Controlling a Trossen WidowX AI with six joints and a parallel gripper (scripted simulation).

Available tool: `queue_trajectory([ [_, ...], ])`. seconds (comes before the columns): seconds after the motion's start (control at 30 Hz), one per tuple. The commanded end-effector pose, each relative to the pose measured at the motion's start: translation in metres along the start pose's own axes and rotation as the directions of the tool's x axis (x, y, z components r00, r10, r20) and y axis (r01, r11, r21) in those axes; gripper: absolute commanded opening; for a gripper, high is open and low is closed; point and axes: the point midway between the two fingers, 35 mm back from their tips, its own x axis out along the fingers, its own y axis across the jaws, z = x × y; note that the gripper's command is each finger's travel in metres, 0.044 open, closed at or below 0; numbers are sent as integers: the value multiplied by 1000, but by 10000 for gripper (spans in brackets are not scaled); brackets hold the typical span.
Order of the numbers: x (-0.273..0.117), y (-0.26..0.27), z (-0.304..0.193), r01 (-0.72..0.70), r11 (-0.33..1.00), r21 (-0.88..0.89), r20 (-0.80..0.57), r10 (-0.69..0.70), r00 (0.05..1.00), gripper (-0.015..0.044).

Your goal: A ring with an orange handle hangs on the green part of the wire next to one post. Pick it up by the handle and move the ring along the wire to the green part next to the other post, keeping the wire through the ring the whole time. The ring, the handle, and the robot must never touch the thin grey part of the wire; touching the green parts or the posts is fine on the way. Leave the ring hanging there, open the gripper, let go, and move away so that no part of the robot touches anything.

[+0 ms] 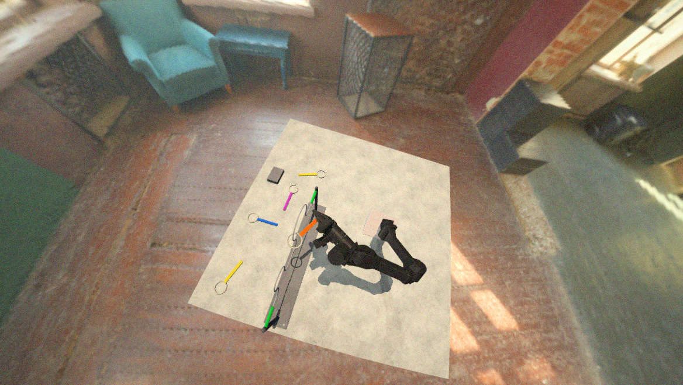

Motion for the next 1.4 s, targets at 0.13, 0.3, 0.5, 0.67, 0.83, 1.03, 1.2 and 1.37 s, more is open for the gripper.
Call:
queue_trajectory([
  [0.13,0,-3,0,-24,999,42,4,24,1000,-150],
  [0.3,0,-1,0,-51,995,90,12,50,999,-150],
  [0.5,1,1,1,-89,984,155,24,86,996,-150],
  [0.67,1,4,1,-123,970,212,37,117,992,-150],
  [0.83,1,7,2,-157,950,269,53,148,988,-150],
  [1.03,1,10,3,-197,921,336,73,183,980,-150],
  [1.2,1,13,4,-231,892,389,92,212,973,-150],
  [1.37,0,16,5,-264,858,440,113,238,965,-150],
])
